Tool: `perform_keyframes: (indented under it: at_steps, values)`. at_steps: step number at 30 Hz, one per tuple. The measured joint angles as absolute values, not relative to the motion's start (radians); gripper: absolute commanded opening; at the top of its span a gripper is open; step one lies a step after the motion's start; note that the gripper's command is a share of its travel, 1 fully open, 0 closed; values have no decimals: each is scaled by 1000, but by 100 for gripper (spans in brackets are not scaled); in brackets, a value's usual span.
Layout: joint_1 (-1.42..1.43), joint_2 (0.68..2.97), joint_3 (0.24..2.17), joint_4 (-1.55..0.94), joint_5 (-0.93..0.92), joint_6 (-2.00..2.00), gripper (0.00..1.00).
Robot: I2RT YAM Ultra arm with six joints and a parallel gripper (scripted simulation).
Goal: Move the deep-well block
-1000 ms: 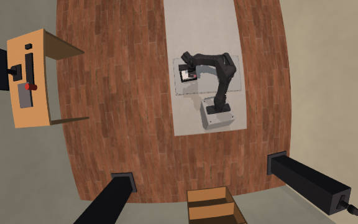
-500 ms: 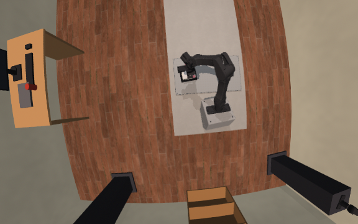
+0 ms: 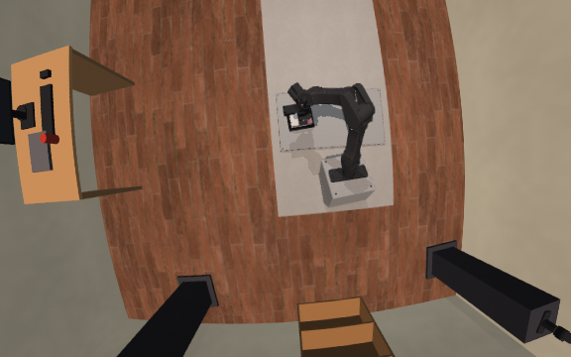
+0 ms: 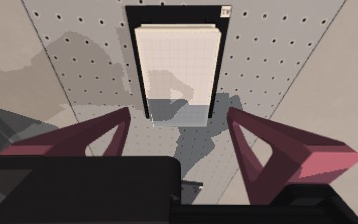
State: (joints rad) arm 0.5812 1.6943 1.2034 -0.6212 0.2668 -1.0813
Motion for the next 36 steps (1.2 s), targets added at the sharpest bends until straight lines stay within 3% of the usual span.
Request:
perform_keyframes:
  at_steps: [36]
  values:
    - [549, 1806, 1181, -490, 254, -1108, 100]
